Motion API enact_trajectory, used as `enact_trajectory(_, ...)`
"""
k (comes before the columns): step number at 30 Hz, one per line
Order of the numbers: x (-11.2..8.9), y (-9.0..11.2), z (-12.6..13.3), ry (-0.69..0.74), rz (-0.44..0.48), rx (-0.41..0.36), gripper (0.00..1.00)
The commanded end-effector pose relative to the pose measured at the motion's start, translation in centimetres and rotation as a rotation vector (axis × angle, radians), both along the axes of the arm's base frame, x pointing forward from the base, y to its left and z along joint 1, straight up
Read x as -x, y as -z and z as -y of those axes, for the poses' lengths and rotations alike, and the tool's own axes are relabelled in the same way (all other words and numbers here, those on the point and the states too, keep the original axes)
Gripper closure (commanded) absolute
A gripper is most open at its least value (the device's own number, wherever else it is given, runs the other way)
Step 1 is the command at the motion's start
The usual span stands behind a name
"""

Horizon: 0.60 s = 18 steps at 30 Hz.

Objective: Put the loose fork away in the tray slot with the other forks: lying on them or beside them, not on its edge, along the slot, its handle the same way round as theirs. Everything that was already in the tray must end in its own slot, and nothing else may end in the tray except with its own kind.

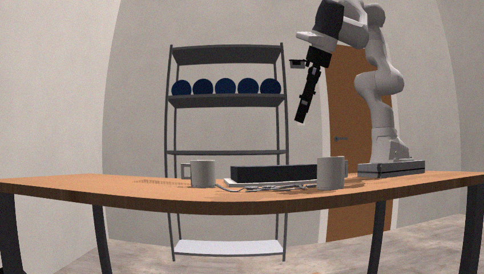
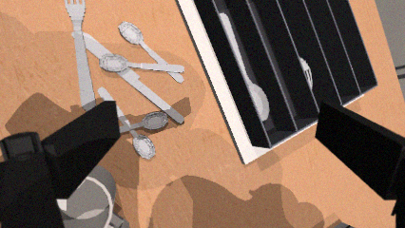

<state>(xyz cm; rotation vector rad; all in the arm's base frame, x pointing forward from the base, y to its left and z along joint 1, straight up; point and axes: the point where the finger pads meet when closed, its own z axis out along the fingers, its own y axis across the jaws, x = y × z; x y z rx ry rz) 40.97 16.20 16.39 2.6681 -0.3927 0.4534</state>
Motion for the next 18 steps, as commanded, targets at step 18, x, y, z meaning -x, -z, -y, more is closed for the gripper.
enact_trajectory(18, -0.5, -0.3, 5.7, 0.516, 0.112, -0.139, 0.0)
